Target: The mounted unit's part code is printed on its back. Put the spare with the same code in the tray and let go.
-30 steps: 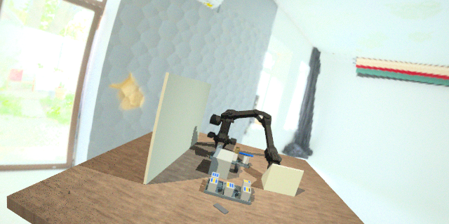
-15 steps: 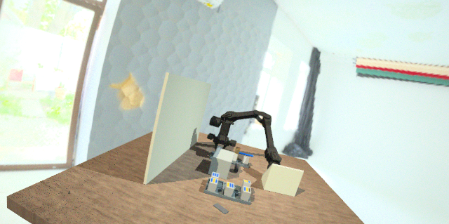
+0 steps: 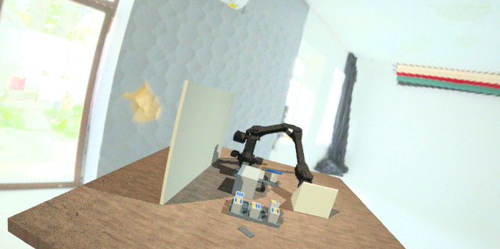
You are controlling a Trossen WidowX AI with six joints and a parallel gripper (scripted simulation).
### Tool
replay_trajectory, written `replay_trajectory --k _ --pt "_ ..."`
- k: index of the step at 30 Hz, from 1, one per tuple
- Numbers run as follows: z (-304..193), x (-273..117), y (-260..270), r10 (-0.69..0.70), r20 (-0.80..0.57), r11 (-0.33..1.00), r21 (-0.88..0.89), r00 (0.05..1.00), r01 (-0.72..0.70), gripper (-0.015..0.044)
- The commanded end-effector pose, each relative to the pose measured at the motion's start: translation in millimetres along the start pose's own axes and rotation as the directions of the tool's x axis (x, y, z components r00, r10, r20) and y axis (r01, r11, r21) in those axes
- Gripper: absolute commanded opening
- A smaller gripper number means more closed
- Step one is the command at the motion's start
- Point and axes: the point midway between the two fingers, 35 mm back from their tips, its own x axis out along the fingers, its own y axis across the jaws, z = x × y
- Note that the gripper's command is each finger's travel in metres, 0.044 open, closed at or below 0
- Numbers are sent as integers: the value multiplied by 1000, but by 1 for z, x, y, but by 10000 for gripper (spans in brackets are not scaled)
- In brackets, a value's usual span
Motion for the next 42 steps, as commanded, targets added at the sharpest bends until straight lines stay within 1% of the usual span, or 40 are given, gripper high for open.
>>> replay_trajectory --k 1,17,19,20,25,27,42 --pt "0 0 0 0 0 1000 0 1000 0 26" --pt "0 0 0 0 0 1000 0 1000 0 440" --pt "1 -8 -1 0 2 1000 0 1000 0 440" --pt "1 -19 -3 1 4 1000 -1 1000 -1 440" --pt "2 -88 -1 4 3 1000 -4 1000 -4 440" --pt "1 -104 1 4 -1 1000 -5 1000 -4 440" --pt "-1 -103 1 -14 4 1000 -3 1000 14 440"
